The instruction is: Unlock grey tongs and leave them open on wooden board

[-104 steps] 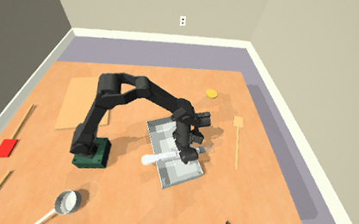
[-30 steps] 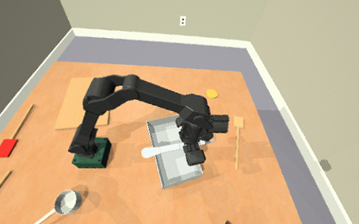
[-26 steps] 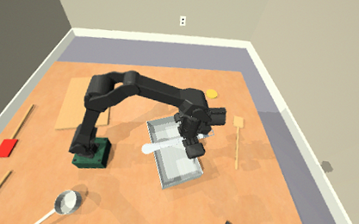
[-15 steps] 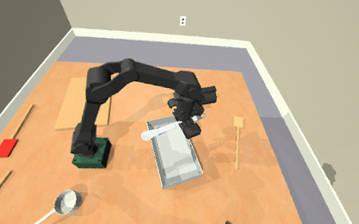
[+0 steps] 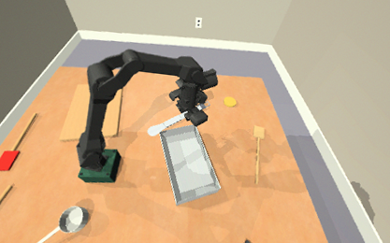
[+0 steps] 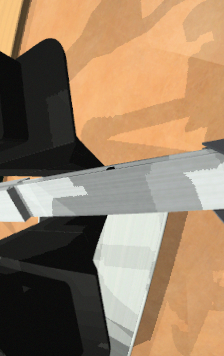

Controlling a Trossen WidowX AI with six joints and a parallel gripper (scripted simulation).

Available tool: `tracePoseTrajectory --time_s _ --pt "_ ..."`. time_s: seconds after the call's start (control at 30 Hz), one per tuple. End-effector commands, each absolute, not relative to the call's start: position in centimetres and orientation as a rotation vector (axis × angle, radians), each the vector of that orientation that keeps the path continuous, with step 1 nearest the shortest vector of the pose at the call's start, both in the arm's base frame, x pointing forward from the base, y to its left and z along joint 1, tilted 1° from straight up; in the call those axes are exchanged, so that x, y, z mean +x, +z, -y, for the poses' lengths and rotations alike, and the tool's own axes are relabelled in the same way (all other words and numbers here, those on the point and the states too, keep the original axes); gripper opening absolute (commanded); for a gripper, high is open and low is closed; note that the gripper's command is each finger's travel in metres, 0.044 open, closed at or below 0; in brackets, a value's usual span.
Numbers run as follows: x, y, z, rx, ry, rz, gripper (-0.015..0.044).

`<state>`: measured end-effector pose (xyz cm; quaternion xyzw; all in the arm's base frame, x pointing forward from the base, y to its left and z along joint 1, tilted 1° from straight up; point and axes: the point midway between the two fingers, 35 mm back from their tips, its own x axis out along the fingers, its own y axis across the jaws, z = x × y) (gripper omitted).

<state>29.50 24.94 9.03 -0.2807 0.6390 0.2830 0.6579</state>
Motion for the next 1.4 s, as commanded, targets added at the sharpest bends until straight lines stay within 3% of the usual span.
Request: tracePoseTrajectory --time_s 0.0,0.7,0.97,1.37 --pt "27.7 9.6 -26.5 -0.661 0.679 -1.431 -0.015" --pt "16.0 10.5 -33.8 -0.872 0.902 -1.359 -0.015" --pt "14.0 10.5 -34.4 -0.903 0.935 -1.346 -0.015" --pt "6.7 10.6 -36.0 -1.017 1.057 -1.29 -0.015"
